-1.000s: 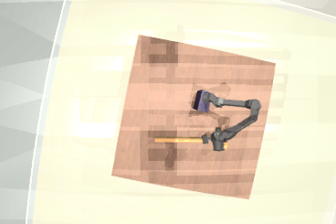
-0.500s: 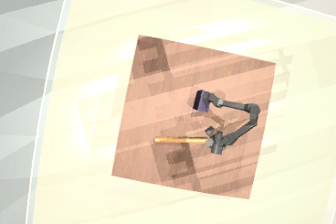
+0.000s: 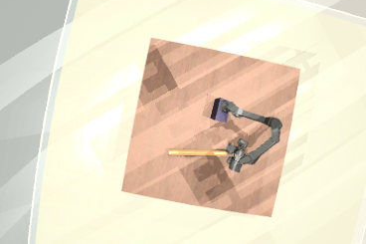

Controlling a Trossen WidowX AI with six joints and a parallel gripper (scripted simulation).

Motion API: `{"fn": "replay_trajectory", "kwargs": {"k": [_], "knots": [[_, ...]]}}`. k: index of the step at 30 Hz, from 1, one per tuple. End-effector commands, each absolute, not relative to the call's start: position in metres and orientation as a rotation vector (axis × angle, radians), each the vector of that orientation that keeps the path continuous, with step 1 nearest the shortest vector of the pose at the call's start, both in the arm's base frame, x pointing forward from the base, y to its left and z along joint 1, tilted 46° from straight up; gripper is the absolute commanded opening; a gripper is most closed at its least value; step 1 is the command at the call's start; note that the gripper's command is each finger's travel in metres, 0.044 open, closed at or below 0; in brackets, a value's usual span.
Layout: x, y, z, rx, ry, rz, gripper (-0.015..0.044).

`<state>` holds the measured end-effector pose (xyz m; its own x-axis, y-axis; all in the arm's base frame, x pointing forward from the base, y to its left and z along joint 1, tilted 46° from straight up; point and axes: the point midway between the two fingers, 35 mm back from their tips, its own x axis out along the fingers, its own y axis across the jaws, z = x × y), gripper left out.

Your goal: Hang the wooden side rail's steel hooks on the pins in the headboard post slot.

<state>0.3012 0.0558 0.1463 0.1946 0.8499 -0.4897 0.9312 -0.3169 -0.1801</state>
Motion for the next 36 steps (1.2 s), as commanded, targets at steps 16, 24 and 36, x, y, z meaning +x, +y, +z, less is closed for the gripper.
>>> {"fn": "replay_trajectory", "kwargs": {"k": [16, 24, 36], "knots": [[0.302, 0.058, 0.151, 2.377, 1.759, -0.914, 0.044], [0.308, 0.054, 0.144, 2.333, 1.748, -0.88, 0.044], [0.367, -0.004, 0.06, 1.712, 1.683, -0.534, 0.044]]}}
